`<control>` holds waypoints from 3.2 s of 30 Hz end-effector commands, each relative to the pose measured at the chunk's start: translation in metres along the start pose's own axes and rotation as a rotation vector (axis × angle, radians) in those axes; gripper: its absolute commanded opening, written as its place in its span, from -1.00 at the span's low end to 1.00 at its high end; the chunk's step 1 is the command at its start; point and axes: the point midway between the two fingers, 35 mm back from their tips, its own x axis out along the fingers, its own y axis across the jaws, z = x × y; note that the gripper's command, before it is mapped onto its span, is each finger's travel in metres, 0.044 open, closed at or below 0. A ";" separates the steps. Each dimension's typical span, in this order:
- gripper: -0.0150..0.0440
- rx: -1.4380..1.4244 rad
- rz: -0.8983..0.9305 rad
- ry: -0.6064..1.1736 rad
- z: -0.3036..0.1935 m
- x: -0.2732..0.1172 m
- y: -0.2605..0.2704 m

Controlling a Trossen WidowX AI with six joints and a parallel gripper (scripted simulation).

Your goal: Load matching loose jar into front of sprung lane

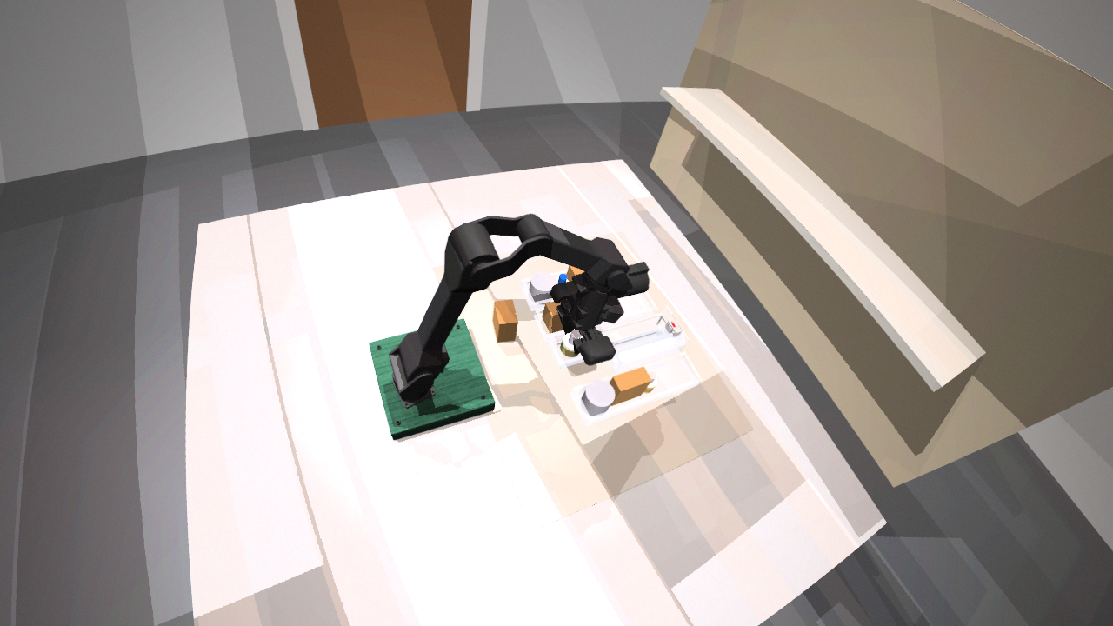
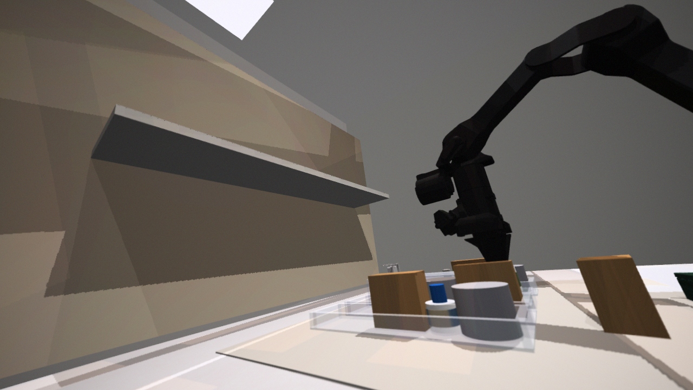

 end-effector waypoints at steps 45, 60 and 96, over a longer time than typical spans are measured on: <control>-0.49 0.000 0.003 -0.030 0.005 0.013 0.000; -0.49 0.000 0.003 -0.029 0.004 0.015 0.000; -0.49 0.000 0.003 -0.029 -0.002 0.016 0.000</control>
